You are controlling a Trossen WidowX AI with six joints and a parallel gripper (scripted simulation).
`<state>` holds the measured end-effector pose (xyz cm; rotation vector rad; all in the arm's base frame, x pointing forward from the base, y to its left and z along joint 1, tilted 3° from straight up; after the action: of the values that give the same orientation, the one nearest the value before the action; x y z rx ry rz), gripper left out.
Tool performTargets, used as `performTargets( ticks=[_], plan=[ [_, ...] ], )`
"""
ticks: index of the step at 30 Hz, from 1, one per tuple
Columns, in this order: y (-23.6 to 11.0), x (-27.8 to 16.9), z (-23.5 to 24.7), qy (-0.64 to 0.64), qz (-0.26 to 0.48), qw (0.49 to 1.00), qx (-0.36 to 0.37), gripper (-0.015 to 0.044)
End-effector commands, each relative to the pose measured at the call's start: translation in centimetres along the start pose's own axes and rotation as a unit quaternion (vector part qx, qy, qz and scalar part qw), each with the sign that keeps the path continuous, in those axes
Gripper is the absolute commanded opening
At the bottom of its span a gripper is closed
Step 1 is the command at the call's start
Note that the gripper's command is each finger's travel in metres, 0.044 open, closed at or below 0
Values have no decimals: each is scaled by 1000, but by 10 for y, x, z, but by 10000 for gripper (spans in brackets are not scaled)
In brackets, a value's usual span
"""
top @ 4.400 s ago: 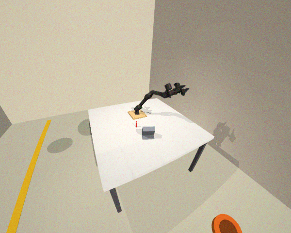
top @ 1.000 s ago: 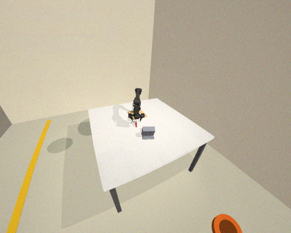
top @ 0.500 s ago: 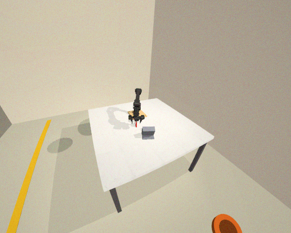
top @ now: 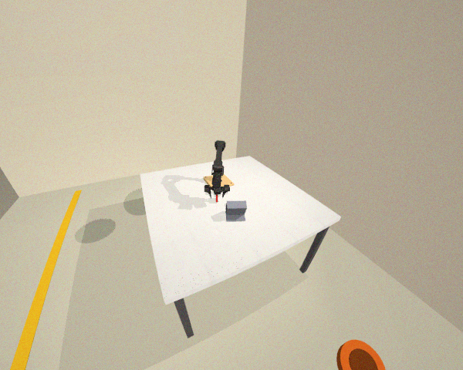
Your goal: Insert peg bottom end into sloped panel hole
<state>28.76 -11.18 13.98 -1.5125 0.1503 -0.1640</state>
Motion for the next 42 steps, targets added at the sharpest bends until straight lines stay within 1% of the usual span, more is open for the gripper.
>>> performTargets(
  ticks=[1,13,20,24,42],
  plan=[
    [0,0,0,0,0,1000,0,361],
    [0,0,0,0,0,1000,0,46],
    [0,0,0,0,0,1000,0,0],
    [-6,1,0,0,0,1000,0,0],
    [-71,4,1,1,2,1000,-1,0]
  ],
)
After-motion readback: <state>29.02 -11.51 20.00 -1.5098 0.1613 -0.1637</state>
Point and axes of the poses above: the point midway between the two fingers, 35 mm back from their tips, its own y axis out along the fingers, its own z axis across the jaws, x = y × z, the point moved 9 cm from there along -y, back along the fingers, and after that the axes turned 4 degrees about -y, right-handed, at the moved point
